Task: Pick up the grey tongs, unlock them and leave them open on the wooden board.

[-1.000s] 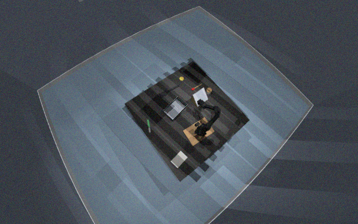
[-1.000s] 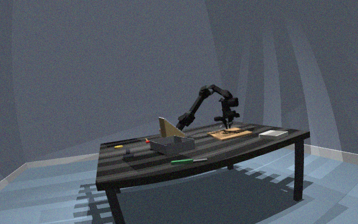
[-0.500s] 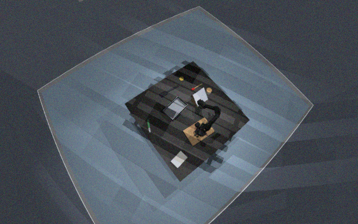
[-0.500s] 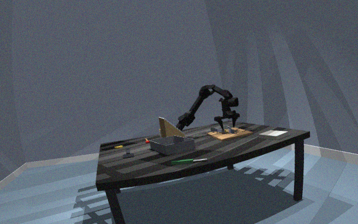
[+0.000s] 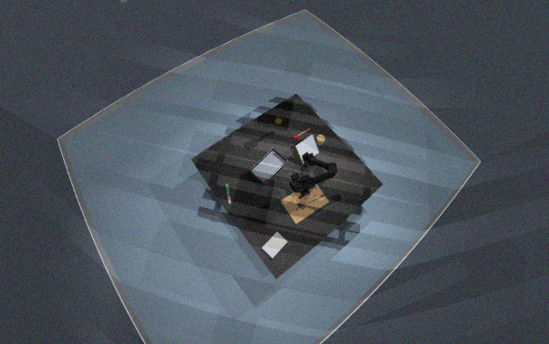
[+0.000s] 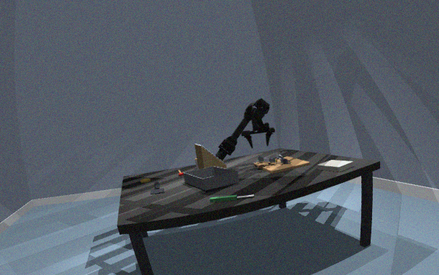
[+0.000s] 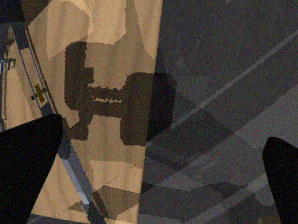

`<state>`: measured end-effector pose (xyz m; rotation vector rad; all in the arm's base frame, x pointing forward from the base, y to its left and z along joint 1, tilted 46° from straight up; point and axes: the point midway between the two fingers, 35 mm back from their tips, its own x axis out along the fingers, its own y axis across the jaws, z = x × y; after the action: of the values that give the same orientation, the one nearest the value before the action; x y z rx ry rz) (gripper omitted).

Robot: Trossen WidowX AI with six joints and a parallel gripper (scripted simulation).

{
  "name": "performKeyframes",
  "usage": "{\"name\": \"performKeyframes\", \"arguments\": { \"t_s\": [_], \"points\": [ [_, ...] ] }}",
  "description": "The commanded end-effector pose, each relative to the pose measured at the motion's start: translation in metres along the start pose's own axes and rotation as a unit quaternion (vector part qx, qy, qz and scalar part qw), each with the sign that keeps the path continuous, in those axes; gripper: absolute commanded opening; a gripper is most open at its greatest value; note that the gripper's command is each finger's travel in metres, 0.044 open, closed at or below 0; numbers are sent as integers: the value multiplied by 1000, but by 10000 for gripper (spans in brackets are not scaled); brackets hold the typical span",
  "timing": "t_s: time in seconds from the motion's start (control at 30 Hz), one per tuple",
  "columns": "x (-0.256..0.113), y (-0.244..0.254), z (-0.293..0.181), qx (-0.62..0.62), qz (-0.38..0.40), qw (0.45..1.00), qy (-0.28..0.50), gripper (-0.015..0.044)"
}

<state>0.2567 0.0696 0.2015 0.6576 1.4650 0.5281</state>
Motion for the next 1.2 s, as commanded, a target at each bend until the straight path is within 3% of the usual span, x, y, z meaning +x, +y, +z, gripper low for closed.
{"name": "performKeyframes", "arguments": {
  "t_s": [0.0, 0.13, 0.33, 1.17],
  "points": [
    [-20, -28, -9, 6, 17, 1000, -2, 440],
    [-28, -32, -11, 7, 20, 1000, -11, 440],
    [-62, -29, -11, 10, -4, 996, -86, 440],
    [-62, -29, -11, 10, -4, 996, -86, 440]
  ]
}}
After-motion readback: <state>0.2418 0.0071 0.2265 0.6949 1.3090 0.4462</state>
